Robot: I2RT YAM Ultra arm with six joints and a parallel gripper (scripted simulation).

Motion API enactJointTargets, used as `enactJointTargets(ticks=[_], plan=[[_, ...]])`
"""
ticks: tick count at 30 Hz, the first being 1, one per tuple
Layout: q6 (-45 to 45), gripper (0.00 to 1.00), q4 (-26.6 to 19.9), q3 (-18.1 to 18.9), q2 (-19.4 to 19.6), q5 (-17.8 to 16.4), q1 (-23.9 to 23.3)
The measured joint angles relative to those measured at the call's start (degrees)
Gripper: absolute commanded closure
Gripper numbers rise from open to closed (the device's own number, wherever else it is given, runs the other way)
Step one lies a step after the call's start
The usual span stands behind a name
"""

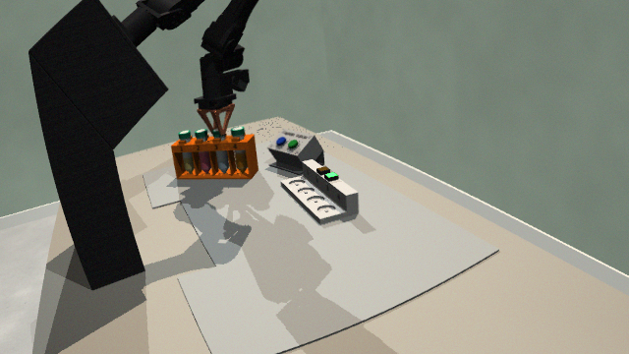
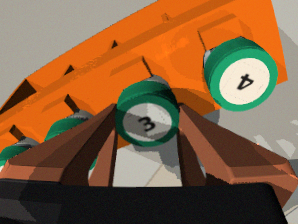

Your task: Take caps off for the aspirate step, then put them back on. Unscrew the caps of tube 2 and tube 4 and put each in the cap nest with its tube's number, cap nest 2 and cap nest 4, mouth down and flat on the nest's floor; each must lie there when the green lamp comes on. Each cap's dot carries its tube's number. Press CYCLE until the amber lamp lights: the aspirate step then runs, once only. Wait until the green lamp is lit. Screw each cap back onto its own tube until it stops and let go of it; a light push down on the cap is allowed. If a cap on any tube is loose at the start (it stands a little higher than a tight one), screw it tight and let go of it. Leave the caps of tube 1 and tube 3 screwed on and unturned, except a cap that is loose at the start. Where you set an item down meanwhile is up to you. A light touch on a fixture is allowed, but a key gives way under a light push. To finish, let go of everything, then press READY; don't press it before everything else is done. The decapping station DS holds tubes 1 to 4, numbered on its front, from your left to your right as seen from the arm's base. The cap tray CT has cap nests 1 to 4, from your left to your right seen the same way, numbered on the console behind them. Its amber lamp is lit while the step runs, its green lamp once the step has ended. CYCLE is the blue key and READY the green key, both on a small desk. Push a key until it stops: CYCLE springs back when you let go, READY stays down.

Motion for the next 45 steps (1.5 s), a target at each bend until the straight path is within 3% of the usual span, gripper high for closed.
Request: enactJointTargets(ticks=[31,32,45], plan=[[0.39,1.0,-0.04,0.0,0.0,0.0,0.0],[0.39,0.51,-0.04,0.0,0.0,0.0,0.0],[5.38,0.51,0.15,-0.11,-0.22,-0.24,0.0]])
